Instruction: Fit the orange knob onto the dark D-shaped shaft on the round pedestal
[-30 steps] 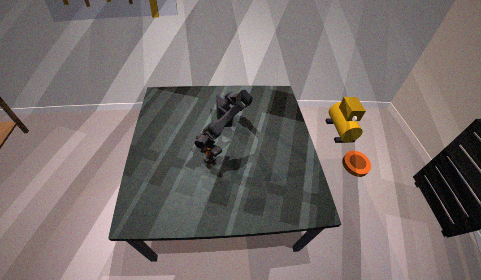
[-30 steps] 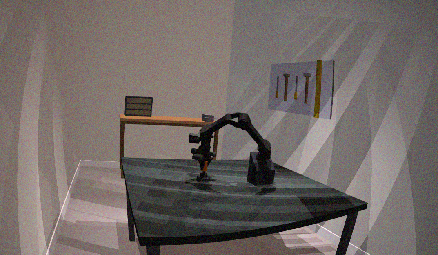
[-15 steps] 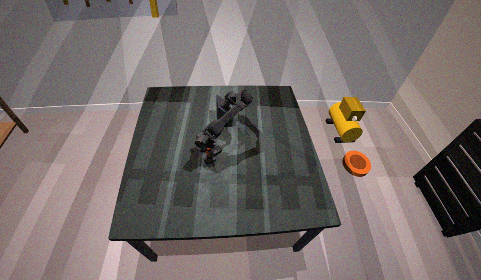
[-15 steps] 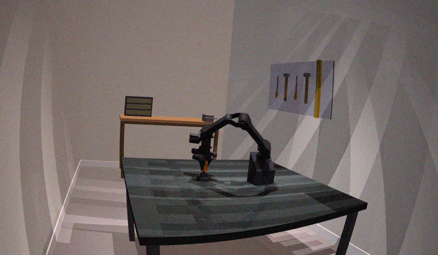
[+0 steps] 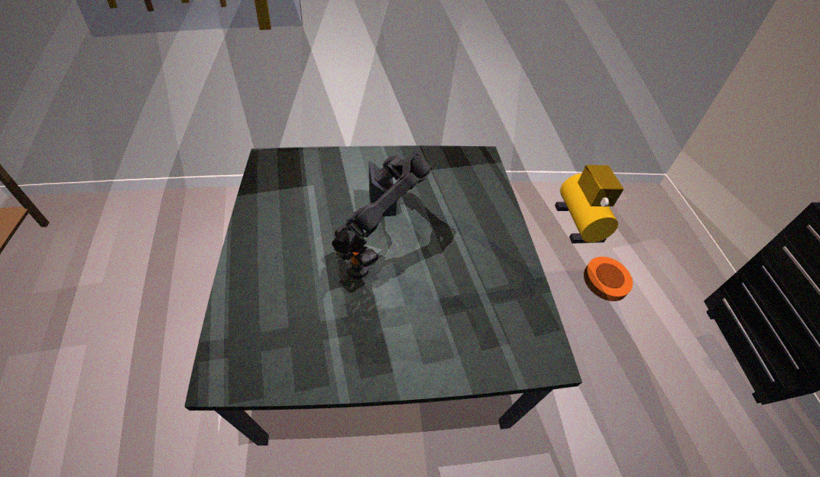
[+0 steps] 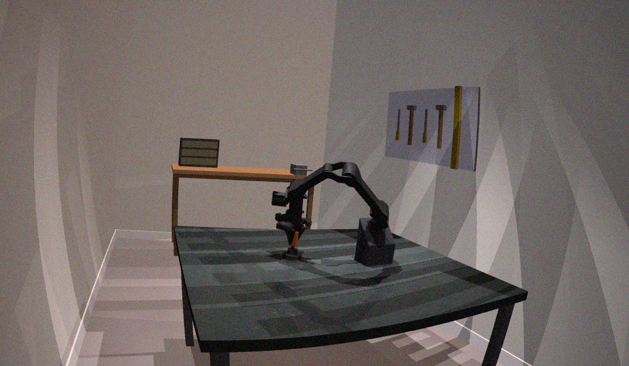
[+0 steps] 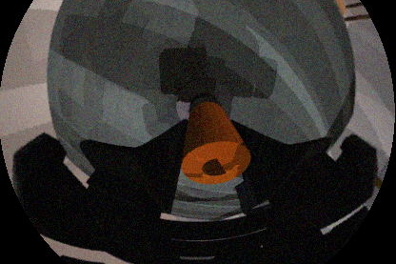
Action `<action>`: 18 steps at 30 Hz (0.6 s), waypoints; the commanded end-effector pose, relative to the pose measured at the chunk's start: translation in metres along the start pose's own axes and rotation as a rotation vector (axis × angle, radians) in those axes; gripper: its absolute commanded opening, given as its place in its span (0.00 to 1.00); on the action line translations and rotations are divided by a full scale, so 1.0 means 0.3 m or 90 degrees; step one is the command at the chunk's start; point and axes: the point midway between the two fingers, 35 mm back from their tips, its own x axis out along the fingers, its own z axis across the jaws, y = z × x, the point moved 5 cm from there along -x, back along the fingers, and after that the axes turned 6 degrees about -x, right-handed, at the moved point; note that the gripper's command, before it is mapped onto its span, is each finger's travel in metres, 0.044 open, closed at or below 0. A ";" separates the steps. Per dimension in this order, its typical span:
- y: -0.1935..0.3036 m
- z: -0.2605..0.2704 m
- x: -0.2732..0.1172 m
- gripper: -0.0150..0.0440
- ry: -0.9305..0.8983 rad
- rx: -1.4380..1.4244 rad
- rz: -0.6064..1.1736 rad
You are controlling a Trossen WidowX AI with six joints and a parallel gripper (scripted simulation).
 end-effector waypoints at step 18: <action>-0.005 0.005 -0.006 0.25 -0.001 0.135 0.000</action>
